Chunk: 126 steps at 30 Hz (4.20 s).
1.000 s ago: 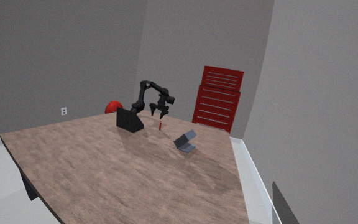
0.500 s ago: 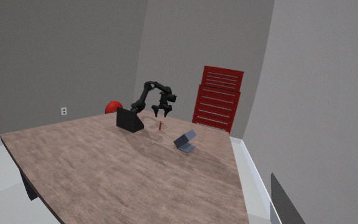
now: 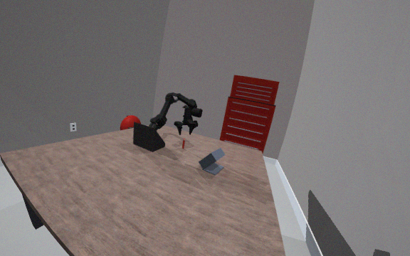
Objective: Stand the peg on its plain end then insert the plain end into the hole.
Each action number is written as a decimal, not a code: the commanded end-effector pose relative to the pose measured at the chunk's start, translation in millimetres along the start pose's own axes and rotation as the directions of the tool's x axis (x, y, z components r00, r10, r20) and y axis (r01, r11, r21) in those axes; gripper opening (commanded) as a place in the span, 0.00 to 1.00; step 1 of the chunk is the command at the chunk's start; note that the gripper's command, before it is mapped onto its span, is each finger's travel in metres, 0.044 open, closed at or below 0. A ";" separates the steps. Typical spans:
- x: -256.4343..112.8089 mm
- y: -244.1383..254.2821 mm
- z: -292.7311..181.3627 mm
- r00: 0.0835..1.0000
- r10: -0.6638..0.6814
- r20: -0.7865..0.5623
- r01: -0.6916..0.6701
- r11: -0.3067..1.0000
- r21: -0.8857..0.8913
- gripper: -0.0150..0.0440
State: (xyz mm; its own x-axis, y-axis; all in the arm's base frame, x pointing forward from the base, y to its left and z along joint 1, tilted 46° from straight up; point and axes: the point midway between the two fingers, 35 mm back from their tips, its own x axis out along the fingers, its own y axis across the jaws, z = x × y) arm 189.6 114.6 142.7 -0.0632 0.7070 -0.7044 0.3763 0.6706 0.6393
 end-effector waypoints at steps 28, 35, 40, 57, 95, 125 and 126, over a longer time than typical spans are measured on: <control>49.4 -0.4 0.9 1.000 0.001 -0.006 -0.001 0.999 0.038 1.00; 60.6 -0.2 0.0 1.000 0.003 -0.006 -0.003 0.999 0.038 1.00; 68.5 0.0 -1.1 1.000 0.005 -0.007 -0.005 0.999 0.038 1.00; 72.6 2.3 -2.7 1.000 0.014 -0.011 -0.013 0.999 0.030 0.60; 5.1 -3.3 3.8 1.000 0.000 -0.006 0.000 0.999 0.038 0.25; 1.0 -15.1 37.0 0.993 0.018 0.120 -0.011 0.998 -0.057 0.25; 1.2 -15.5 38.5 0.992 0.018 0.125 -0.011 0.998 -0.062 0.25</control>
State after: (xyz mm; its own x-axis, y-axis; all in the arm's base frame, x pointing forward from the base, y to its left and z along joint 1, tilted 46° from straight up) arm 215.7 98.8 125.6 0.0459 0.6936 -0.7189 0.3294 0.6689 0.6664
